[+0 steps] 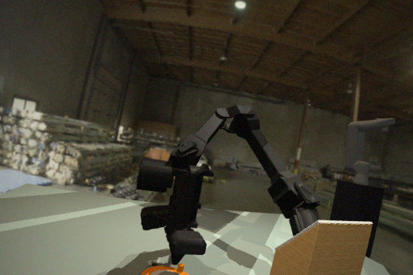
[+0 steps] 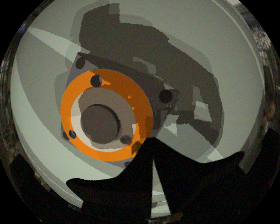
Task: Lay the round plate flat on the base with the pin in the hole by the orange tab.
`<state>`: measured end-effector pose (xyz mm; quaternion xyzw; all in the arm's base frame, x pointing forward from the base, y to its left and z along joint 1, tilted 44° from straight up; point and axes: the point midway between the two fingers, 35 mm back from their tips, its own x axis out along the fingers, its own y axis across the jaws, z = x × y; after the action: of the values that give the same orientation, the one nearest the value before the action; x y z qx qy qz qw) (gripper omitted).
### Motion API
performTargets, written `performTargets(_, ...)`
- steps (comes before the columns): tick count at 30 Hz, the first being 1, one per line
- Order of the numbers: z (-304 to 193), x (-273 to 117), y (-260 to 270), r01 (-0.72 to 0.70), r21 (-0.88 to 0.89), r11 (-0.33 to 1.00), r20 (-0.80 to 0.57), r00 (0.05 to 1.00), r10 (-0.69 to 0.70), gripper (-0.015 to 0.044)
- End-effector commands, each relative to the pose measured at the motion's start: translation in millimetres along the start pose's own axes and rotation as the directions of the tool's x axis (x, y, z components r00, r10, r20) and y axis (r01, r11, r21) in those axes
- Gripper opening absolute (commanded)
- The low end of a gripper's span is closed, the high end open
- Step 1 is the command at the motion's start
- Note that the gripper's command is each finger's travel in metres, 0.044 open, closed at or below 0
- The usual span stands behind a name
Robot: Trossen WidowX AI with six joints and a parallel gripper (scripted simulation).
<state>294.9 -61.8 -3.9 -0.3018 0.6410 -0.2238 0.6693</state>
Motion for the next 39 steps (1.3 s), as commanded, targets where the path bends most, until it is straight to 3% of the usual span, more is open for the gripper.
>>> performTargets(1,-0.4,1.4,1.1,0.004,-0.005,1.000,0.006,1.000,-0.004,0.0000)
performTargets(39,-33.5,2.1,40.4,0.002,-0.006,1.000,0.004,1.000,-0.002,0.0000)
